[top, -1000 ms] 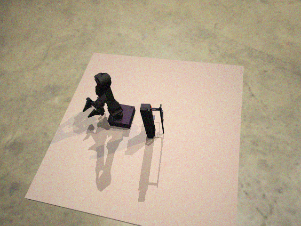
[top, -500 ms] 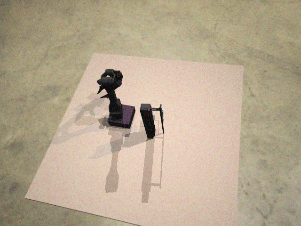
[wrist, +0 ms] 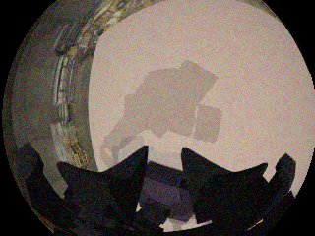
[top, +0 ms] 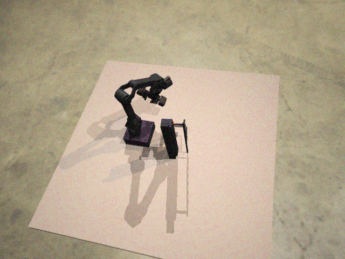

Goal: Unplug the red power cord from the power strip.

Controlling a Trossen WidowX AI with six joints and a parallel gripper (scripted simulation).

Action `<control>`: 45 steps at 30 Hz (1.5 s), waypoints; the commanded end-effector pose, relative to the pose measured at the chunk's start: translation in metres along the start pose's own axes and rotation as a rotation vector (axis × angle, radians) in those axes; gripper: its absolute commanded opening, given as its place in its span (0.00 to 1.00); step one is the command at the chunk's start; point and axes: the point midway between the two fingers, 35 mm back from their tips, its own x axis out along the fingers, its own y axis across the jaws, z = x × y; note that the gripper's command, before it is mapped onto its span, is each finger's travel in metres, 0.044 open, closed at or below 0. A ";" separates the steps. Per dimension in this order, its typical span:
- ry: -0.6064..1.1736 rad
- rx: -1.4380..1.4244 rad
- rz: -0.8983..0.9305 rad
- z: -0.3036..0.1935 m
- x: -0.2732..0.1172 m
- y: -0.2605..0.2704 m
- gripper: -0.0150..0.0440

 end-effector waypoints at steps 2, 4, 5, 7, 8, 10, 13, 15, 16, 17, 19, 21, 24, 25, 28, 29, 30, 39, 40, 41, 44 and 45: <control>-0.046 -0.093 -0.190 -0.013 -0.053 -0.053 0.53; -0.040 -0.123 -0.271 -0.025 -0.076 -0.074 0.53; -0.032 -0.136 -0.311 -0.033 -0.088 -0.083 0.53; -0.004 -0.159 -0.386 -0.052 -0.111 -0.100 0.53; 0.014 -0.166 -0.423 -0.063 -0.123 -0.107 0.53; 0.060 -0.178 -0.488 -0.087 -0.146 -0.119 0.53; 0.130 -0.191 -0.546 -0.118 -0.170 -0.127 0.53; 0.135 -0.192 -0.550 -0.121 -0.172 -0.128 0.53; 0.135 -0.192 -0.550 -0.121 -0.172 -0.128 0.53; 0.135 -0.192 -0.550 -0.121 -0.172 -0.128 0.53; 0.135 -0.192 -0.550 -0.120 -0.171 -0.127 0.53; 0.135 -0.192 -0.550 -0.120 -0.172 -0.127 0.53; 0.136 -0.192 -0.550 -0.123 -0.172 -0.128 0.53; 0.136 -0.192 -0.550 -0.125 -0.173 -0.128 0.53; 0.136 -0.192 -0.550 -0.130 -0.174 -0.129 0.53; 0.137 -0.192 -0.550 -0.131 -0.174 -0.130 0.53; 0.137 -0.192 -0.550 -0.133 -0.174 -0.130 0.53; 0.139 -0.191 -0.550 -0.147 -0.177 -0.132 0.53; 0.139 -0.191 -0.550 -0.149 -0.177 -0.132 0.53; 0.139 -0.191 -0.550 -0.151 -0.178 -0.133 0.53; 0.139 -0.191 -0.550 -0.156 -0.178 -0.133 0.53; 0.140 -0.191 -0.550 -0.157 -0.179 -0.133 0.53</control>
